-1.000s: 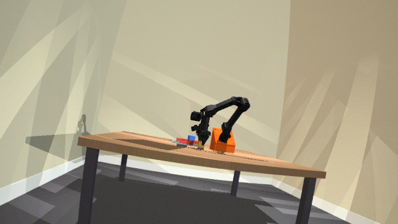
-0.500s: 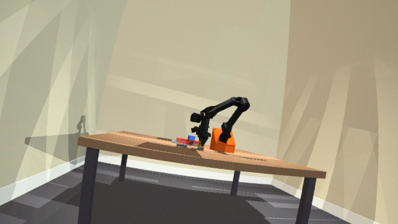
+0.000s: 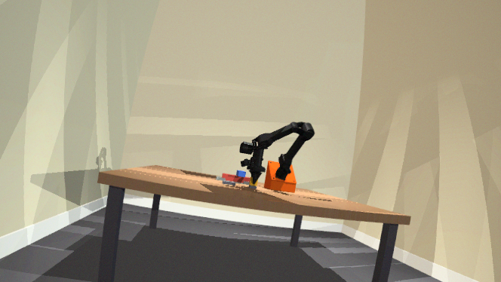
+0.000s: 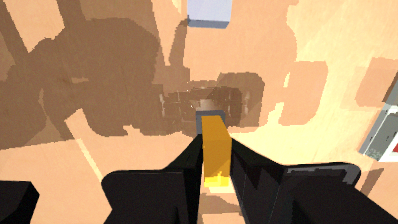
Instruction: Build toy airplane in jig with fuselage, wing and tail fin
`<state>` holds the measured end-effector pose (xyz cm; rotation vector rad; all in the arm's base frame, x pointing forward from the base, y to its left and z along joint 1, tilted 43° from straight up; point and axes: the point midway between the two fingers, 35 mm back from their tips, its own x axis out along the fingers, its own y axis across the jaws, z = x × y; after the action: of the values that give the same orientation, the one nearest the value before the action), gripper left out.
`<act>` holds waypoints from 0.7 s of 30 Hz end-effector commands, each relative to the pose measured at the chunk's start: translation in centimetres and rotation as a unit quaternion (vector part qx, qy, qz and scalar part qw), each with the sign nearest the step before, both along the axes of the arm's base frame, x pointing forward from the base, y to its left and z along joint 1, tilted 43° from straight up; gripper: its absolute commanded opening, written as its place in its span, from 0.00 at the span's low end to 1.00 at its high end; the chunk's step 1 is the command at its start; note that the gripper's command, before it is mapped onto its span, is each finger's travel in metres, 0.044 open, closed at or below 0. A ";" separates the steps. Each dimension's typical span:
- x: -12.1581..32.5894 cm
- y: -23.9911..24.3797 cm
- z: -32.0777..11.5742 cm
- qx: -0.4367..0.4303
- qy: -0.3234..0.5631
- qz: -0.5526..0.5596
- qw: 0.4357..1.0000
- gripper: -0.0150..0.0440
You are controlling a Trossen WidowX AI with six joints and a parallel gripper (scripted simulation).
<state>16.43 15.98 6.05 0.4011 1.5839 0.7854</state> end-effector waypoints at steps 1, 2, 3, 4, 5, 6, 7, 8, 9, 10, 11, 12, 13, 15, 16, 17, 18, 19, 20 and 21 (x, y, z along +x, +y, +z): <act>0.2 -0.3 0.3 -0.004 0.001 0.002 1.000 0.25; 0.3 -0.4 0.5 -0.005 0.002 0.002 1.000 0.25; 0.4 -0.5 0.7 -0.007 0.003 0.002 1.000 0.25; 0.5 -0.6 0.8 -0.008 0.003 0.003 1.000 0.25; 0.5 -0.7 1.0 -0.009 0.004 0.003 1.000 0.25; 0.6 -0.9 1.1 -0.009 0.004 0.003 1.000 0.25; 0.7 -1.1 1.3 -0.010 0.003 0.003 1.000 0.25; 0.8 -1.3 1.5 -0.010 0.003 0.002 1.000 0.25; 1.0 -1.5 1.6 -0.011 0.003 0.002 1.000 0.25; 1.1 -1.7 1.8 -0.011 0.002 0.002 1.000 0.25; 1.2 -1.9 2.0 -0.012 0.002 0.002 1.000 0.25; 1.3 -2.1 2.2 -0.012 0.002 0.002 1.000 0.25; 1.4 -2.3 2.4 -0.012 0.001 0.002 1.000 0.25; 1.6 -2.7 2.9 -0.013 0.001 0.002 1.000 0.25; 1.7 -3.0 3.1 -0.013 0.001 0.001 1.000 0.25; 1.7 -3.2 3.3 -0.013 0.001 0.001 1.000 0.25; 1.8 -3.4 3.5 -0.013 0.000 0.001 1.000 0.25; 1.9 -3.6 3.7 -0.013 0.000 0.001 1.000 0.25; 2.0 -3.8 3.9 -0.013 0.000 0.001 1.000 0.25; 2.0 -4.1 4.1 -0.013 0.000 0.001 1.000 0.25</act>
<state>18.31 12.43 9.85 0.3847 1.5888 0.7651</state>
